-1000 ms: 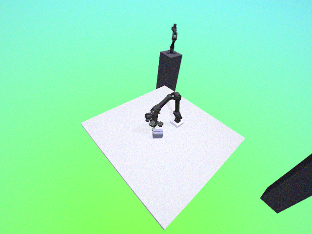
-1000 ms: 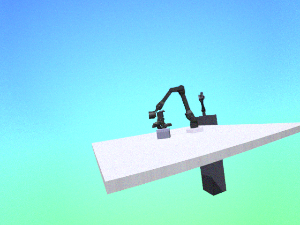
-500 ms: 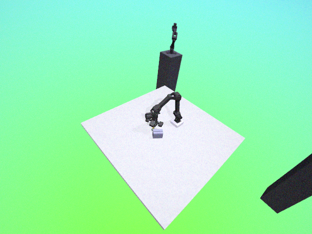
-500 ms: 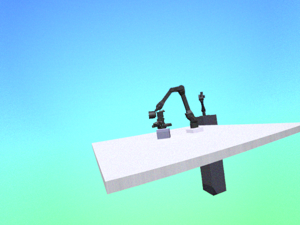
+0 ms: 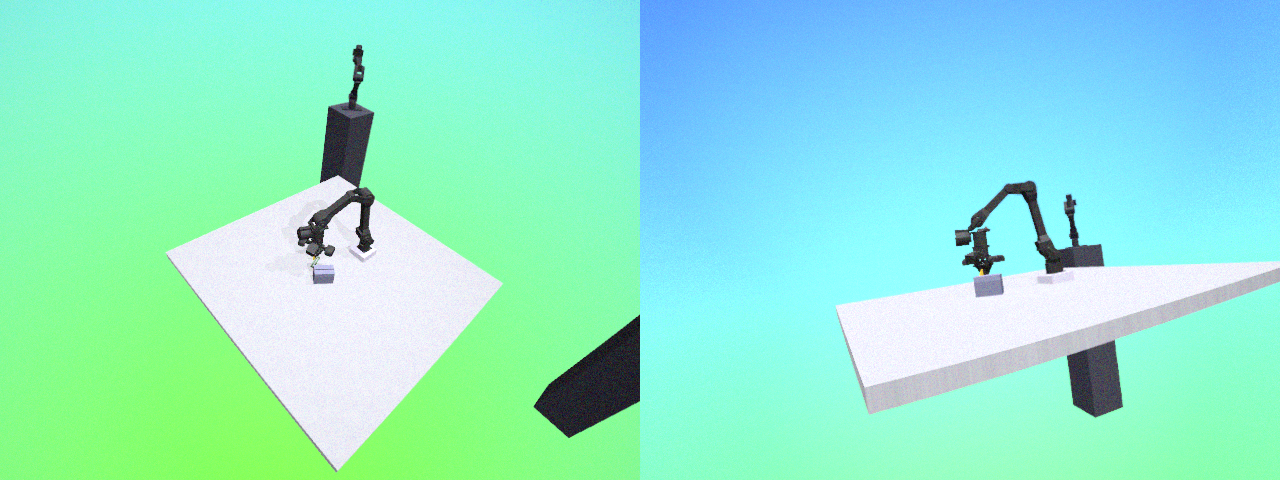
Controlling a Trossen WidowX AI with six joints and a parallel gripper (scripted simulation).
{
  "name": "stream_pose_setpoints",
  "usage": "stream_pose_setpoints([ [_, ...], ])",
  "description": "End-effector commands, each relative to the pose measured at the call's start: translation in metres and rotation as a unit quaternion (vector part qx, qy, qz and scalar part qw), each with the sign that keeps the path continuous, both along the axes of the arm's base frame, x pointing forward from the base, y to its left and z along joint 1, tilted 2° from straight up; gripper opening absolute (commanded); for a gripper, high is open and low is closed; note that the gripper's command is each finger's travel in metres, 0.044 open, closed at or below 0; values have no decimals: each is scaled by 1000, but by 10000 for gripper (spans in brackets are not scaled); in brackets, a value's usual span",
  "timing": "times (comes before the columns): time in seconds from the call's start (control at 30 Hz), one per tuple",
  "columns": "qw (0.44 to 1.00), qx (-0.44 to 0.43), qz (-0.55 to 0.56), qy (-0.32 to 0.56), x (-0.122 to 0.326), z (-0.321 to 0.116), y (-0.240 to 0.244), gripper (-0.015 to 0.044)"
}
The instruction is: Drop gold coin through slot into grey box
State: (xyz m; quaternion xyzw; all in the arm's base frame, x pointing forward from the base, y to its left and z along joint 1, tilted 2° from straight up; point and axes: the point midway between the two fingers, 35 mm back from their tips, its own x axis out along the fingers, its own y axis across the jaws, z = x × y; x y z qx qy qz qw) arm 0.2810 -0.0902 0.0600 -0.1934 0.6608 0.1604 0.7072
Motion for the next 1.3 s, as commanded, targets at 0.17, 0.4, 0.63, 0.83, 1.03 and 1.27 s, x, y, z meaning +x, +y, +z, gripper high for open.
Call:
stream_pose_setpoints([
  [0.17, 1000, -1, -4, 0, -1, 24, 0, 0],
  [0.4, 1000, -1, -8, 4, -5, 42, 1, 0],
  [0.63, 1000, -1, -11, 7, -9, 59, 2, 0],
  [0.83, 999, 2, -53, 6, -10, 61, 3, 0],
  [1.03, 988, 8, -155, 3, -12, 61, 3, 0],
  [1.27, 963, 16, -271, -1, -14, 61, 4, 0],
])
